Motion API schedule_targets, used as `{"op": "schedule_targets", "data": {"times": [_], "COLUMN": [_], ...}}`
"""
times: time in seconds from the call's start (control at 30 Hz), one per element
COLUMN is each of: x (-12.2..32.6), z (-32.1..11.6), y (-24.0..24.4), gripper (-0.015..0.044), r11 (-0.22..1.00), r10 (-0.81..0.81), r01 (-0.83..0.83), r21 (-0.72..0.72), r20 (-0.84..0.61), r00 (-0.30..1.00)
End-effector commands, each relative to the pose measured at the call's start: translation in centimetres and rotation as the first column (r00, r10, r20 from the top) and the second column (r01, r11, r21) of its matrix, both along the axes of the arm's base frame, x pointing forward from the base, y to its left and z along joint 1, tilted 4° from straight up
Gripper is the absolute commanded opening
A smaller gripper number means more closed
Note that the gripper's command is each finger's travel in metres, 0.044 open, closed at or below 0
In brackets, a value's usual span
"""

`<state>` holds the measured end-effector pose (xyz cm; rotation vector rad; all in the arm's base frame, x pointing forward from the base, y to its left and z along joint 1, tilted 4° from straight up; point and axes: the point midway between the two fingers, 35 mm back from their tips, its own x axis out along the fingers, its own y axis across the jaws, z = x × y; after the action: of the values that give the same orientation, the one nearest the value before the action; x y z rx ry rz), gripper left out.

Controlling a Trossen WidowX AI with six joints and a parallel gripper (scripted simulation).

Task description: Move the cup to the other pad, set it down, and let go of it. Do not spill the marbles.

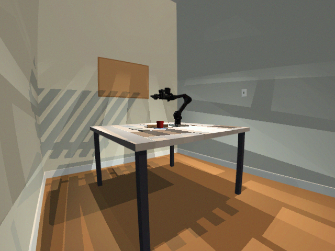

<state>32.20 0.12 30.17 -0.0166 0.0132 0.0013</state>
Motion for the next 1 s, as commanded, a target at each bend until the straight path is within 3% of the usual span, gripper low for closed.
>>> {"op": "schedule_targets", "data": {"times": [0.0,0.1,0.2,0.3,0.37,0.53,0.7,0.87,0.97], "x": [0.1,1.7,2.5,2.2,1.7,0.1,-1.9,-4.0,-4.2], "z": [-0.2,-3.6,-8.0,-11.7,-13.2,-16.2,-18.3,-19.7,-19.7], "y": [0.1,1.6,3.7,5.4,6.2,7.8,9.3,10.6,10.7], "gripper": [0.0374,0.0295,0.0216,0.0148,0.0148,0.0148,0.0148,0.0148,0.0148], "r11": [1.000,0.974,0.888,0.771,0.697,0.513,0.302,0.066,0.043], "r10": [0.003,0.050,0.101,0.128,0.132,0.120,0.081,0.014,0.006], "r01": [-0.003,0.001,0.134,0.350,0.475,0.739,0.926,0.998,0.998], "r21": [0.015,0.226,0.441,0.532,0.537,0.437,0.227,-0.020,-0.042], "r20": [-0.015,-0.219,-0.470,-0.667,-0.747,-0.889,-0.974,-1.000,-0.999], "r00": [1.000,0.974,0.877,0.734,0.652,0.442,0.212,-0.021,-0.042]}}
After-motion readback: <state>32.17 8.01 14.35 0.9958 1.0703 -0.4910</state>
